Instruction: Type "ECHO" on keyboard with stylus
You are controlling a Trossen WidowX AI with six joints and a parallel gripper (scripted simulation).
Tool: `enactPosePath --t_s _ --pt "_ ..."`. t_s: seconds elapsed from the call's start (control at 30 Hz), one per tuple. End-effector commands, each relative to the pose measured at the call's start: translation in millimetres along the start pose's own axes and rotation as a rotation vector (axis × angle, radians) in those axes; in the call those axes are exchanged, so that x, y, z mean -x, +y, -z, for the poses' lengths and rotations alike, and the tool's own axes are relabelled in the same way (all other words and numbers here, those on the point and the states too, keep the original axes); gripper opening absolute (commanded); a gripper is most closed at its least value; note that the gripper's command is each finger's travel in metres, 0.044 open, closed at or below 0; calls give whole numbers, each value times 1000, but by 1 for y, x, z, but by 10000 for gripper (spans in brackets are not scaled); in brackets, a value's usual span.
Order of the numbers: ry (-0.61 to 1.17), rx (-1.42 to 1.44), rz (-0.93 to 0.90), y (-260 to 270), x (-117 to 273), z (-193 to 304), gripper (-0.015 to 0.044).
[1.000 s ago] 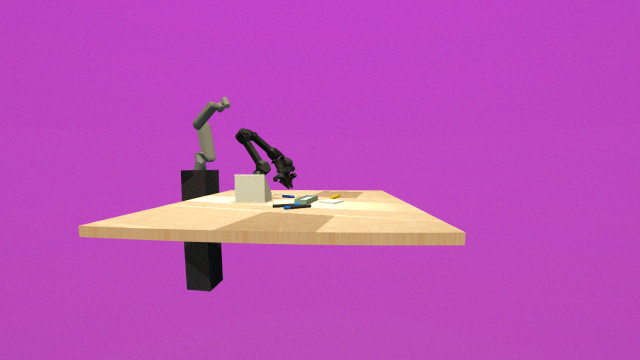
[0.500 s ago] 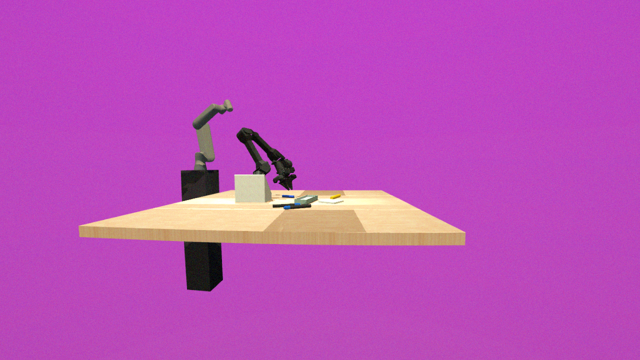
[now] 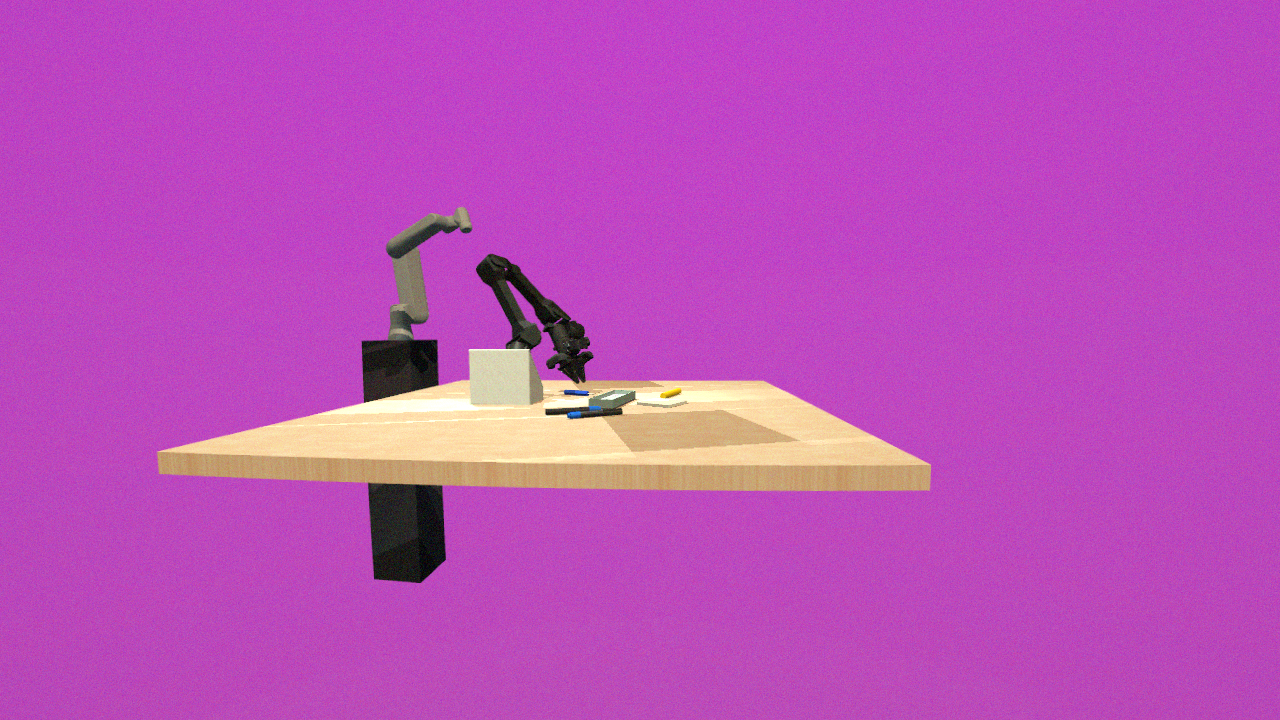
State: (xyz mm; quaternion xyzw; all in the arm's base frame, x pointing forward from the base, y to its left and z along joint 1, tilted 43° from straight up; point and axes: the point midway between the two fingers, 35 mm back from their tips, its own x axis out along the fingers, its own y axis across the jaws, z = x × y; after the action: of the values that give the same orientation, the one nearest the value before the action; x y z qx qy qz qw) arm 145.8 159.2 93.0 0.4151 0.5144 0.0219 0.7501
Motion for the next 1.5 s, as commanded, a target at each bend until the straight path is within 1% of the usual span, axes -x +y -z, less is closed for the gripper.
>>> enactPosePath --t_s 0.0,1.47 --pt "-1 -4 12 -4 -4 1 150" --pt "0 -5 12 -4 -30 16 150"
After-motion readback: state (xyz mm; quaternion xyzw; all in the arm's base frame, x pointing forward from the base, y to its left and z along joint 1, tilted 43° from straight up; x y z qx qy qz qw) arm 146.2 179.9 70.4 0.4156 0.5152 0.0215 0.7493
